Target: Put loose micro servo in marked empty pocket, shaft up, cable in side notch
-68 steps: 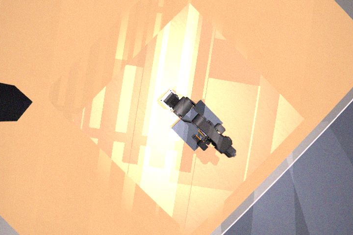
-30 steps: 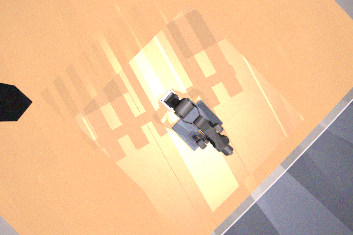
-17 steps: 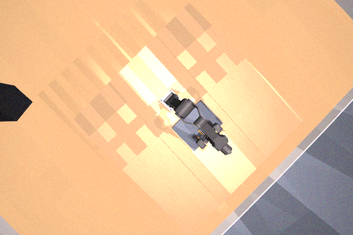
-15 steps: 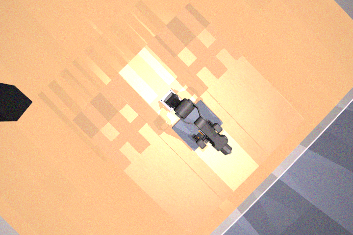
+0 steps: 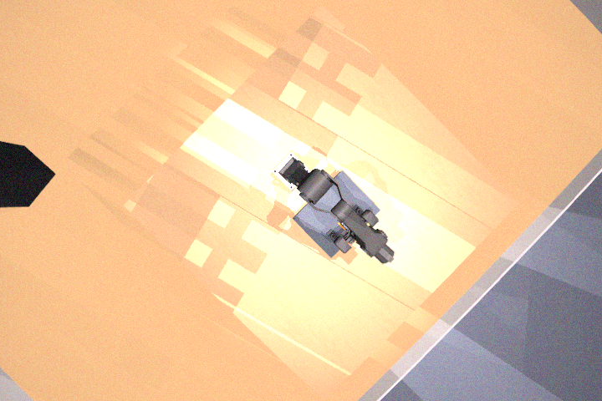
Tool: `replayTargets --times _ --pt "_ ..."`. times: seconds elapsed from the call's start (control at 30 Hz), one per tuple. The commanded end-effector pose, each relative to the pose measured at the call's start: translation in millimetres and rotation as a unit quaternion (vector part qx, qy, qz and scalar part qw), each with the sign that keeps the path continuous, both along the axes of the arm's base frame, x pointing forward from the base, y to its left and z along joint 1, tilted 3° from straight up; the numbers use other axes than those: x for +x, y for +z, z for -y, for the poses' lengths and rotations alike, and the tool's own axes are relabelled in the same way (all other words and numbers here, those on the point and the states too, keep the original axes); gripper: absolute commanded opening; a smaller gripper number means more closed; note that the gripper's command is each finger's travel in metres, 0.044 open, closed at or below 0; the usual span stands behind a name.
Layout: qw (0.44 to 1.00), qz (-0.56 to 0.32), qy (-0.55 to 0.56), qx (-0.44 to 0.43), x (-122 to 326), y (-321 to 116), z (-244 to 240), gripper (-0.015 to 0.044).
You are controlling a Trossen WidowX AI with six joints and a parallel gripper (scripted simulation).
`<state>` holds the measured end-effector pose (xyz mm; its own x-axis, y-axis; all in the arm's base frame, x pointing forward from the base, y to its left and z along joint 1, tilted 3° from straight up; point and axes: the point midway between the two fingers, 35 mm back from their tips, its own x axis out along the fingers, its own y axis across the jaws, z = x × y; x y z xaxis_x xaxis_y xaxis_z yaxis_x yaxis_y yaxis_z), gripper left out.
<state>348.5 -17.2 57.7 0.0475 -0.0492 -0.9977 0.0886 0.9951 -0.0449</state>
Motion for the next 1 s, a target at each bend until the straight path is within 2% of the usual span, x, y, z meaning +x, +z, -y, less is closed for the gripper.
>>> replayTargets --times 0.0,0.2,0.37,0.5,0.7,0.8,0.97 --pt "1.0 0.0 0.0 0.0 0 0 0 0.0184" --pt "1.0 0.0 0.0 0.0 -3 32 -1 0.0187" --pt "1.0 0.0 0.0 0.0 -3 35 -1 0.0187" --pt "1.0 0.002 0.001 0.0 -19 45 -4 0.0292" --pt "1.0 -0.002 0.001 0.0 -82 81 -11 0.044" --pt "1.0 -0.004 0.0 0.001 -110 92 -14 0.044" --pt "1.0 -0.004 0.0 0.001 -112 92 -14 0.044"
